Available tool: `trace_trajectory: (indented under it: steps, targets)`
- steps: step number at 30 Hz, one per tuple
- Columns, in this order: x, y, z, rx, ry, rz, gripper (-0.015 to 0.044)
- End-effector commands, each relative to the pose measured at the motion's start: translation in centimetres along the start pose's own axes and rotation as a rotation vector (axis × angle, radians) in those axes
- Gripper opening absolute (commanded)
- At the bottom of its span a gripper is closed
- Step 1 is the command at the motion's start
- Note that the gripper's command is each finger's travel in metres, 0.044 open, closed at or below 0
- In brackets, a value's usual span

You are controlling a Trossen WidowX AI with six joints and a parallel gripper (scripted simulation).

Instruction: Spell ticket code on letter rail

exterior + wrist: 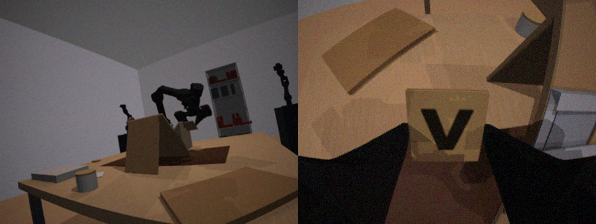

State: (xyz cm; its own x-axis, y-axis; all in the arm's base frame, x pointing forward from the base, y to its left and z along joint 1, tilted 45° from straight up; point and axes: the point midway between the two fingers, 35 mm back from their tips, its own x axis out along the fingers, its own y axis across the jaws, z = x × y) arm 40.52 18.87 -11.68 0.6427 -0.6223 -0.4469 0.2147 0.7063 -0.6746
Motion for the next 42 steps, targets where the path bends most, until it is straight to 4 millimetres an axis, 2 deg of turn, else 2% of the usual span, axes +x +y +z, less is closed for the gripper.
trace_trajectory:
  steps: [1,42]
  targets:
    - [0.0,-0.3,-0.1,-0.005,-0.001,-0.004,0.0]
    - [0.1,-2.2,-0.2,-0.007,-0.001,-0.005,0.0]
